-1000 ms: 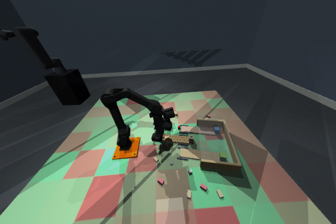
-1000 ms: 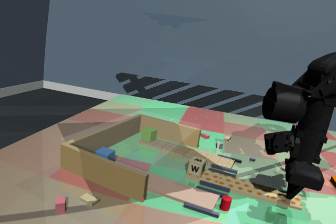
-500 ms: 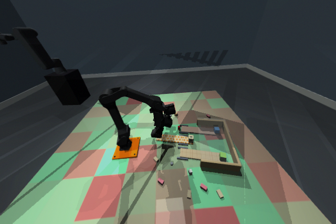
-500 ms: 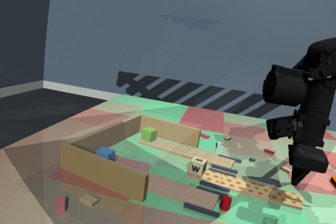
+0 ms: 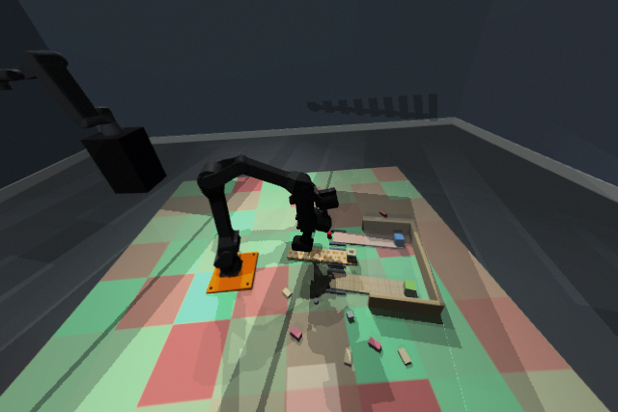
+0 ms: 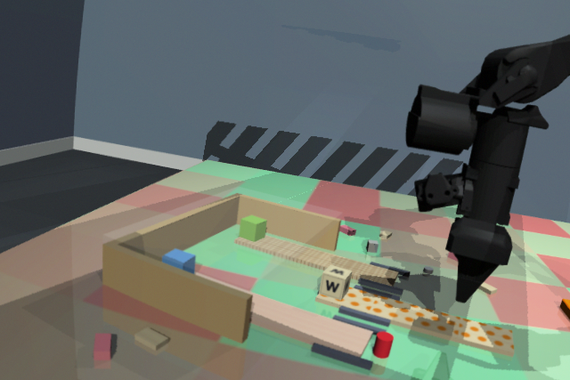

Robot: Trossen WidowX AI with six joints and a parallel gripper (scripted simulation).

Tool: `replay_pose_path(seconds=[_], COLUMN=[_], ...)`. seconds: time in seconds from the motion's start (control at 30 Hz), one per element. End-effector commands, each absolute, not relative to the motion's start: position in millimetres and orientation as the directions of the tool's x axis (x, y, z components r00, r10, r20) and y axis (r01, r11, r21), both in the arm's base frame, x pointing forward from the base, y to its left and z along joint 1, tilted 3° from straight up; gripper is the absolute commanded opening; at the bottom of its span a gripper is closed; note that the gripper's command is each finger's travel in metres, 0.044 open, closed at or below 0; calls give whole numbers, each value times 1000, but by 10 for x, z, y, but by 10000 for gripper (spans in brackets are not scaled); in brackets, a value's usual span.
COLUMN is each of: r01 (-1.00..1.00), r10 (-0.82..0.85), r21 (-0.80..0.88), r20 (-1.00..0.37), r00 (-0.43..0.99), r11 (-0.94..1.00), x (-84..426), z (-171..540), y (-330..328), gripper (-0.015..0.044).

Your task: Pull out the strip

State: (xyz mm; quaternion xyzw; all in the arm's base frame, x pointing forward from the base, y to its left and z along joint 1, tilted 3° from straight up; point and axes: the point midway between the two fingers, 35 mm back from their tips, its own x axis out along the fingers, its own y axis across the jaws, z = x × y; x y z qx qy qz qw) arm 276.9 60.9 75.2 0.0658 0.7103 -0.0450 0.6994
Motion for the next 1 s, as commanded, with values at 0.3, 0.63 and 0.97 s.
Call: replay_pose_path(seconds=[0.3,0.63,0.97], r01=[154,154,153], r10=[28,28,27], r21=[26,26,26], r20=[-999,-1000,-1000], r00=[-16,-12,-8], r11=[988,988,988], x=[3282,3687,4091], z=[818,874,901], y=[535,482,427], gripper=[440,440,440])
